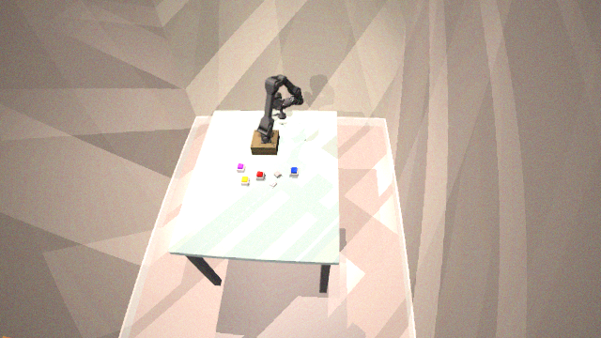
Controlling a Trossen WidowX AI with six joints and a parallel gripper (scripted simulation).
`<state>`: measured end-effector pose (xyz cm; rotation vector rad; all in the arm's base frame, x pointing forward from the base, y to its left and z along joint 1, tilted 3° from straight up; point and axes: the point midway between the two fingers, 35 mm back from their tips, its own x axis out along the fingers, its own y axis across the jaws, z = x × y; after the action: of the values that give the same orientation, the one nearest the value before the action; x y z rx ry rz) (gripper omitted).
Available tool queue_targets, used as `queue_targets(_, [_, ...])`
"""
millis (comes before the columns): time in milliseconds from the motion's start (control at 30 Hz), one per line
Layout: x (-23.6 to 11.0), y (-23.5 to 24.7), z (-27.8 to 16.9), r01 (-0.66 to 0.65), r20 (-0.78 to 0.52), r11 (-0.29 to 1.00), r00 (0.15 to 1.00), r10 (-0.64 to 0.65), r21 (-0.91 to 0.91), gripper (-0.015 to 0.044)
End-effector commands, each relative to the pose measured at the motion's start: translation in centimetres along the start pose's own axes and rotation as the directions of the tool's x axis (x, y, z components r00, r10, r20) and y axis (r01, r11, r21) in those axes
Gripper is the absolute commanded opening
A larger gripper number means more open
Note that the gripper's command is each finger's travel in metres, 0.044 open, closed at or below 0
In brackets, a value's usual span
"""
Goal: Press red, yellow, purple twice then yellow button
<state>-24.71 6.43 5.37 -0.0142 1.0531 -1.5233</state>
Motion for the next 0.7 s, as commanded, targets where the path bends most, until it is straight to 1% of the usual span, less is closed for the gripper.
queue_targets(0, [-0.2, 0.1, -0.1, 0.002, -0.006, 1.000, 1.000, -0.002, 0.012, 0.0400])
queue_targets(67, [-1.7, 0.9, -0.8, 0.023, -0.057, 0.994, 0.998, -0.017, 0.109, 0.0400])
queue_targets(167, [-5.1, 2.9, -1.9, 0.099, -0.173, 0.941, 0.984, -0.043, 0.325, 0.0400])
queue_targets(300, [-9.5, 6.3, -2.6, 0.245, -0.323, 0.782, 0.945, -0.059, 0.573, 0.0400])
queue_targets(400, [-12.6, 9.2, -2.5, 0.372, -0.428, 0.601, 0.902, -0.055, 0.707, 0.0400])
queue_targets(500, [-15.4, 12.3, -1.9, 0.498, -0.524, 0.376, 0.851, -0.037, 0.781, 0.0400])
queue_targets(600, [-17.7, 15.6, -0.6, 0.605, -0.609, 0.122, 0.793, -0.005, 0.787, 0.0400])
queue_targets(667, [-19.1, 17.8, 0.5, 0.657, -0.657, -0.056, 0.753, 0.023, 0.752, 0.0400])
